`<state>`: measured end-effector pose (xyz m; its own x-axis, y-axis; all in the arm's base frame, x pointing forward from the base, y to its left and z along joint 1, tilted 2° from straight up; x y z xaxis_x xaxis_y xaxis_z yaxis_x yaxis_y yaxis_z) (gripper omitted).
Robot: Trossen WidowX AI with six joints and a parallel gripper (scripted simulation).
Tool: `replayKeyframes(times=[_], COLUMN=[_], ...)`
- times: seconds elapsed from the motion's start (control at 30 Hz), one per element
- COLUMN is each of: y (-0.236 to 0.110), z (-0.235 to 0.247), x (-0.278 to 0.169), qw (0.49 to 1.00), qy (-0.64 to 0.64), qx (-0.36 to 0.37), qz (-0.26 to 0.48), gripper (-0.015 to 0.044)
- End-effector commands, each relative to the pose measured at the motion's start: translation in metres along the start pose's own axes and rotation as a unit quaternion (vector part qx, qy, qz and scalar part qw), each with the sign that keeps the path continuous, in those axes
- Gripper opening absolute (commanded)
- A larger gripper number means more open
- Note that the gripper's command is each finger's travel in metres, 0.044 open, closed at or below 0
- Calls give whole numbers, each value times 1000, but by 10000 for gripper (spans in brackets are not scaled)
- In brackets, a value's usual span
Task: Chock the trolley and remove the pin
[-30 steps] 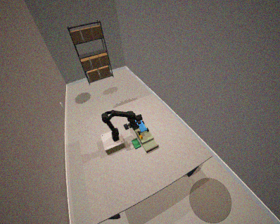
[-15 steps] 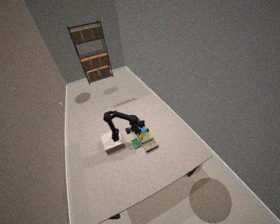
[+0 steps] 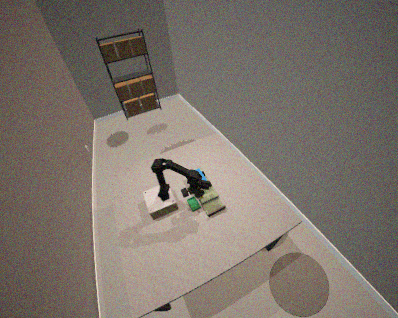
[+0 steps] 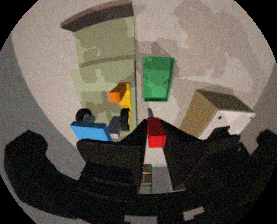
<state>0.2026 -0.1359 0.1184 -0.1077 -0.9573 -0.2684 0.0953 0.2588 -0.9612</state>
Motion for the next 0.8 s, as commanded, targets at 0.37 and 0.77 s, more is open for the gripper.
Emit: replayKeyframes(times=[0.37,0.77], y=[0,1], z=[-2,-3], x=[14,8], qw=[997,964], qy=[81,262], qx=[1,18], qz=[-16,-47], gripper=[0,0])
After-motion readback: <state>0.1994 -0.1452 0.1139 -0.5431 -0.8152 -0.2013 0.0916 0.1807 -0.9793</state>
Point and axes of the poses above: the point midway between the two fingers, 35 mm back from their tips, its own y axis out along the fingers, its own z axis across the jaws, x = y × z, the point moved 4 cm from there along -y, back along the fingers, and after that the axes turned 1 degree about y, right-handed, at the moved point
